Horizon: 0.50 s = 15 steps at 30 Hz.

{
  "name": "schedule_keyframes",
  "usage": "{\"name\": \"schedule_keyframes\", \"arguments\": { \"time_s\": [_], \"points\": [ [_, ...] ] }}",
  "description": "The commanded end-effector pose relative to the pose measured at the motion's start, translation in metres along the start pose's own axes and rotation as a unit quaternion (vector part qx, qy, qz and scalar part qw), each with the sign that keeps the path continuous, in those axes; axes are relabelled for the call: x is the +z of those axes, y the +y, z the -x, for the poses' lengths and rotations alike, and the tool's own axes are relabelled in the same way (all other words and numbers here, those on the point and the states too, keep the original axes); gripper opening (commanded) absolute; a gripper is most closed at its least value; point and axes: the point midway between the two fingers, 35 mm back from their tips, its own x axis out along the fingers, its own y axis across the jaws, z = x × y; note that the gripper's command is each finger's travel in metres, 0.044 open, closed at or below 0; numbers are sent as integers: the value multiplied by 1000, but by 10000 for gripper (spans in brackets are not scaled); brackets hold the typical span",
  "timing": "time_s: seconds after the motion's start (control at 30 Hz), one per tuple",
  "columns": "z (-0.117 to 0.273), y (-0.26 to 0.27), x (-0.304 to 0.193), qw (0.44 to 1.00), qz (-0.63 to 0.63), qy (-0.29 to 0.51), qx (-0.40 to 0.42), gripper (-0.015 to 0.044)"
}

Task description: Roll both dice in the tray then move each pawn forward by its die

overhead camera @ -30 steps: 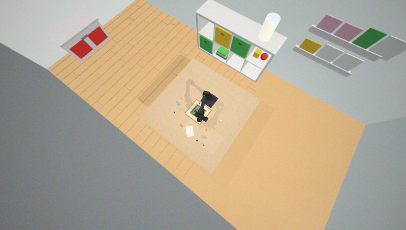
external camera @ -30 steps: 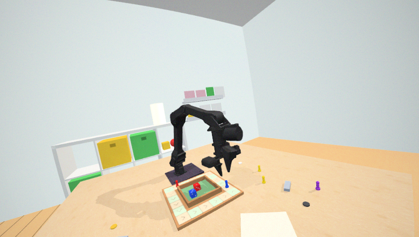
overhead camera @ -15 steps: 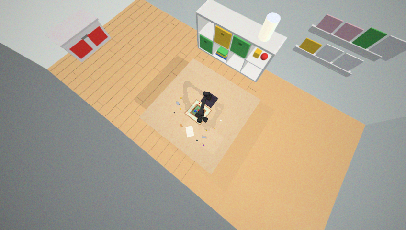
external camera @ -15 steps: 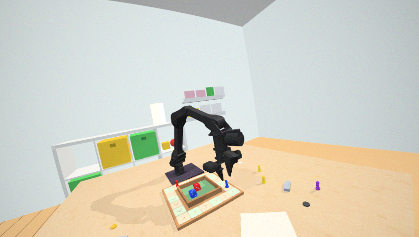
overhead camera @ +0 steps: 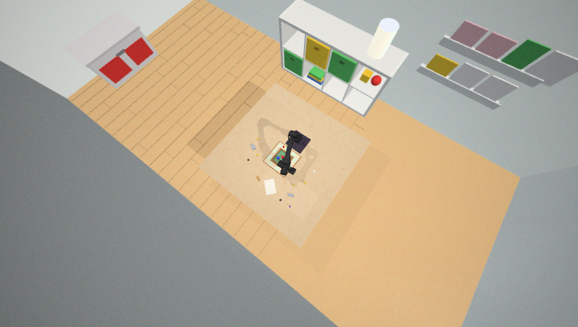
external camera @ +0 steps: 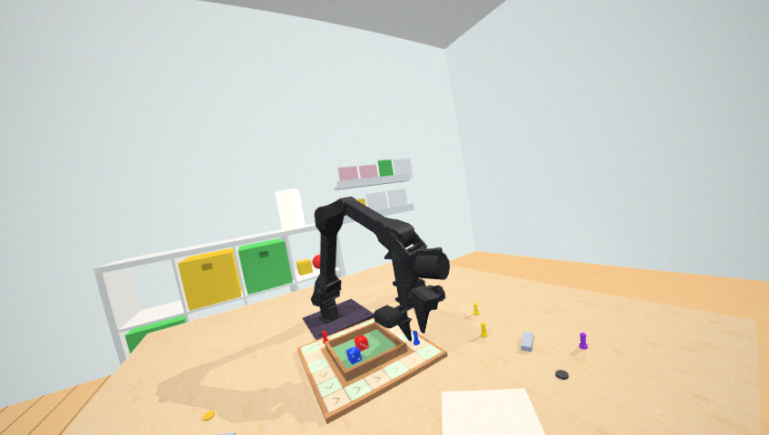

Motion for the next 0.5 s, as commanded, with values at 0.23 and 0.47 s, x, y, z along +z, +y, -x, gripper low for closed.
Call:
{"name": "schedule_keyframes", "arguments": {
  "time_s": [0.23,0.47],
  "points": [
    [-10,-1,-2,1000,-1,5,-2,43],
    [-10,-1,-2,1000,-1,5,-2,0]
  ]
}}
